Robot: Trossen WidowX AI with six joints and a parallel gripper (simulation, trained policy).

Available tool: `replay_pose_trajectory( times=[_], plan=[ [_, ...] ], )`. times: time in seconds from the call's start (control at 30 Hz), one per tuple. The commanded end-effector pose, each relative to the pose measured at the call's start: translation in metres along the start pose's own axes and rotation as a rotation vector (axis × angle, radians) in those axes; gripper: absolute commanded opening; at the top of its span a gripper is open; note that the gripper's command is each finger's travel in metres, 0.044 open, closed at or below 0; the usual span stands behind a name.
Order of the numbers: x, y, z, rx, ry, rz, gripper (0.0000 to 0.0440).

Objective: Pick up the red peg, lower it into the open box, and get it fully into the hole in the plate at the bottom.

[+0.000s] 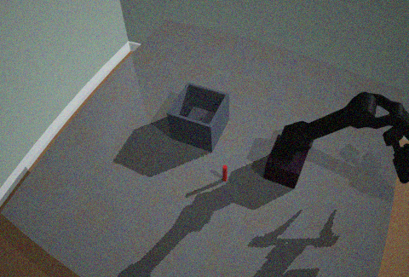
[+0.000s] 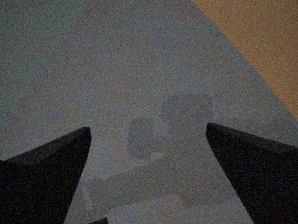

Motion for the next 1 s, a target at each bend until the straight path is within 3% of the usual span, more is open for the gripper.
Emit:
replay_pose_trajectory(
  times=[0.0, 0.03, 0.4, 0.97],
  plan=[
    [0.001, 0.003, 0.002, 0.011, -0.010, -0.019, 0.0423],
    [0.002, 0.005, 0.003, 0.022, -0.019, -0.036, 0.0440],
    [0.044, 0.072, 0.054, 0.126, -0.121, -0.352, 0.0440],
    [0.181, 0.152, 0.158, 0.143, -0.267, -0.789, 0.0440]
  ],
)
Point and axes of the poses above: the point midway between the two fingers, 35 mm back from their tips, its own z axis out along the fingers, its own x axis across the jaws, y = z × x, the point moved 8 cm from there along -z, back along the fingers, and after that the axes turned 3 degrees about z, right-handed, at the moved point
